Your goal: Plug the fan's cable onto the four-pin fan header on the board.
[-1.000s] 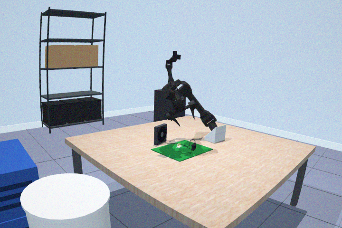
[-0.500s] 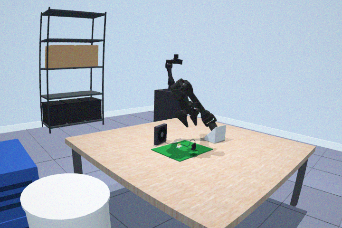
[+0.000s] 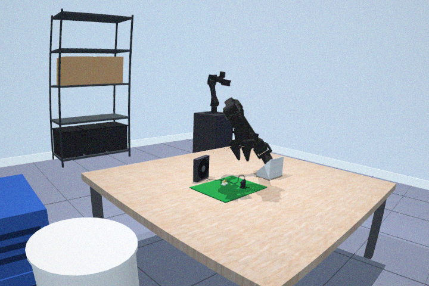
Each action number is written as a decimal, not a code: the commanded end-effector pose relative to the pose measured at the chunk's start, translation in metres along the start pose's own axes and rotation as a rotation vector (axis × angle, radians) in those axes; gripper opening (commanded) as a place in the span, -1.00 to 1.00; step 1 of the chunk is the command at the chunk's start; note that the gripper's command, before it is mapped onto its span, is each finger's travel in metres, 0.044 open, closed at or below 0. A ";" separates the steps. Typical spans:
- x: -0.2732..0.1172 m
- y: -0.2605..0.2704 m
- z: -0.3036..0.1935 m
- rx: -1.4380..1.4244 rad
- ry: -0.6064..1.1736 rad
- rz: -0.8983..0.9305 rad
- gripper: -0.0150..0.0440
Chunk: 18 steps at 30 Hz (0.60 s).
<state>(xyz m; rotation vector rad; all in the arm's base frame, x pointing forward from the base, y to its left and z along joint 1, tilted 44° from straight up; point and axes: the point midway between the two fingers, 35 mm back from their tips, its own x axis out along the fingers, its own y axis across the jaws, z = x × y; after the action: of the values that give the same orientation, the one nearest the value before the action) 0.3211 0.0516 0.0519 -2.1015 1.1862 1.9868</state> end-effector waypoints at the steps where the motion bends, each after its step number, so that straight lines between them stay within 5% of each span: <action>1: 0.018 0.017 0.021 -0.756 0.001 0.228 1.00; 18: 0.021 0.017 0.021 -0.756 0.001 0.228 1.00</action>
<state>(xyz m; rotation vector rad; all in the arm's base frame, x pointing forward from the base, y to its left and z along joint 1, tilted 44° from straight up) 0.2948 0.0424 0.0410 -2.3192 0.7594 2.8574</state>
